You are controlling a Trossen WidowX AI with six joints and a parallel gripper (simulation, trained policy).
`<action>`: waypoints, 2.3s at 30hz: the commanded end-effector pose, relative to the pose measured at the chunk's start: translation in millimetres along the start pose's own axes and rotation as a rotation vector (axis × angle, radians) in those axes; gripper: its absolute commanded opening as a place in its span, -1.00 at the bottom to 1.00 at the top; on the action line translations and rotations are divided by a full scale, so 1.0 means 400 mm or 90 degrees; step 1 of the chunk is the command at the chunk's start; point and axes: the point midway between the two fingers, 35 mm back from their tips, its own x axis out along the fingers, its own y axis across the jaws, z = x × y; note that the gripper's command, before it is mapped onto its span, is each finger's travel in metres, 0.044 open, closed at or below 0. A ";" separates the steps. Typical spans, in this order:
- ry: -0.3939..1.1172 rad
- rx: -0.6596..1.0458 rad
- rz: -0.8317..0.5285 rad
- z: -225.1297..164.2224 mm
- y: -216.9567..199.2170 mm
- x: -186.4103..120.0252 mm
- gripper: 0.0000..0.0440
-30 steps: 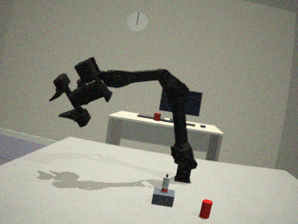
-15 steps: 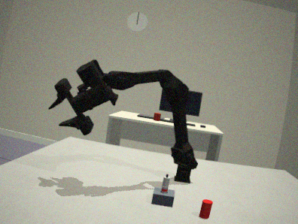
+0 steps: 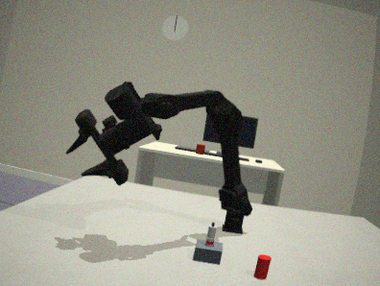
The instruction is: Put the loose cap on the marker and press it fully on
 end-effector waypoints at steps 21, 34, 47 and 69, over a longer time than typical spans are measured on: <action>0.119 0.010 -0.081 -0.221 -0.114 -0.109 0.39; 0.171 0.012 -0.138 -0.314 -0.183 -0.192 0.41; 0.212 0.010 -0.202 -0.388 -0.257 -0.283 0.43; 0.256 -0.008 -0.319 -0.471 -0.398 -0.447 0.45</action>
